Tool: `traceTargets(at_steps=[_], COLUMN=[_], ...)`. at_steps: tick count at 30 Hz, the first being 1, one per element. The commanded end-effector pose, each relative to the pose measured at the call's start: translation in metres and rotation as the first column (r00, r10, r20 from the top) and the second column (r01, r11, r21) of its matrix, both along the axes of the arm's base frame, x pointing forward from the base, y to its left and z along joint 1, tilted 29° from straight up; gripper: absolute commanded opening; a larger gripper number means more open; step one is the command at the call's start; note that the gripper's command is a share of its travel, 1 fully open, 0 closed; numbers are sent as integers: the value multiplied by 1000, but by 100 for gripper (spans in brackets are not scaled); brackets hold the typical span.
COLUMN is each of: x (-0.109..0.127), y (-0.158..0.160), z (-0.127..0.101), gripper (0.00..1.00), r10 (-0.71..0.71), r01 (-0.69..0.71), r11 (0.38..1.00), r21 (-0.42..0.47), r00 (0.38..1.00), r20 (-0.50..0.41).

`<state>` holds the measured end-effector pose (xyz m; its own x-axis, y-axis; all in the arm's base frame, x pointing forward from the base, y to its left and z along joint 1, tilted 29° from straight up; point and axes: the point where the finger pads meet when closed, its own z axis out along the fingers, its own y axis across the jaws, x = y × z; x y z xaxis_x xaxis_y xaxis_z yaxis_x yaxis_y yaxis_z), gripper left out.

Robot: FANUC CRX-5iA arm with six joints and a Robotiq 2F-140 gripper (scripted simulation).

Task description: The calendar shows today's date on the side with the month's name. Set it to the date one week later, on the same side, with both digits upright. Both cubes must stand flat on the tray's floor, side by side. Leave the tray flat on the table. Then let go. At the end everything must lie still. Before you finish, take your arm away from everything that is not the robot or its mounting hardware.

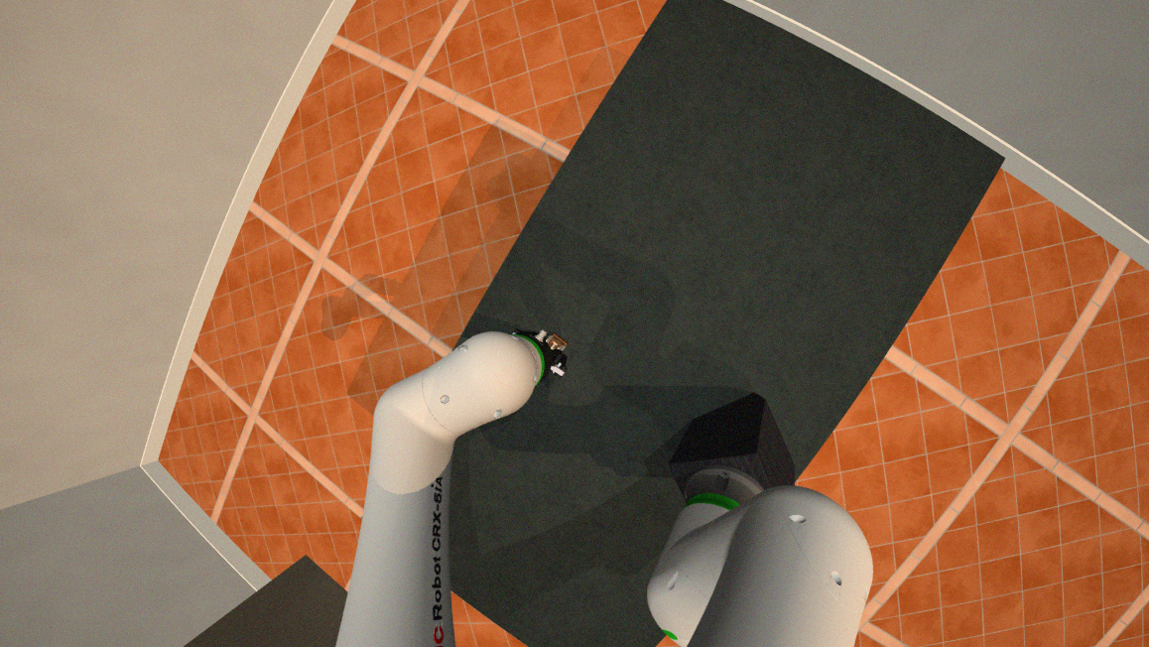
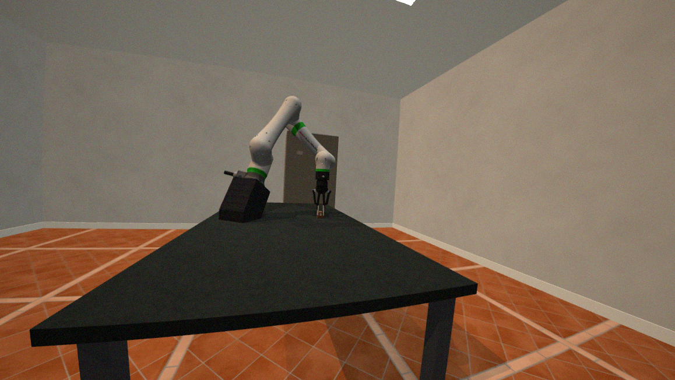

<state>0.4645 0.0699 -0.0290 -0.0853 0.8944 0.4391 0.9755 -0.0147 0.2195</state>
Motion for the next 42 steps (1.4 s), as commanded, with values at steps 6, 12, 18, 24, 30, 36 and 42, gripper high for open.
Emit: traceTargets(at_steps=[6,12,18,24,30,36,42], x=[0,0,0,0,0,0,-2], y=[0,0,0,0,0,0,-5], z=[0,0,0,0,0,0,9], gripper=[16,18,23,28,28,28,28], r10=[0,0,0,0,0,0,0], r01=[0,0,0,0,0,0,0], r11=[1000,1000,1000,1000,1000,1000,1000], r21=[0,0,0,0,0,0,0], r00=[1000,1000,1000,1000,1000,1000,1000], r20=[0,0,0,0,0,0,0])
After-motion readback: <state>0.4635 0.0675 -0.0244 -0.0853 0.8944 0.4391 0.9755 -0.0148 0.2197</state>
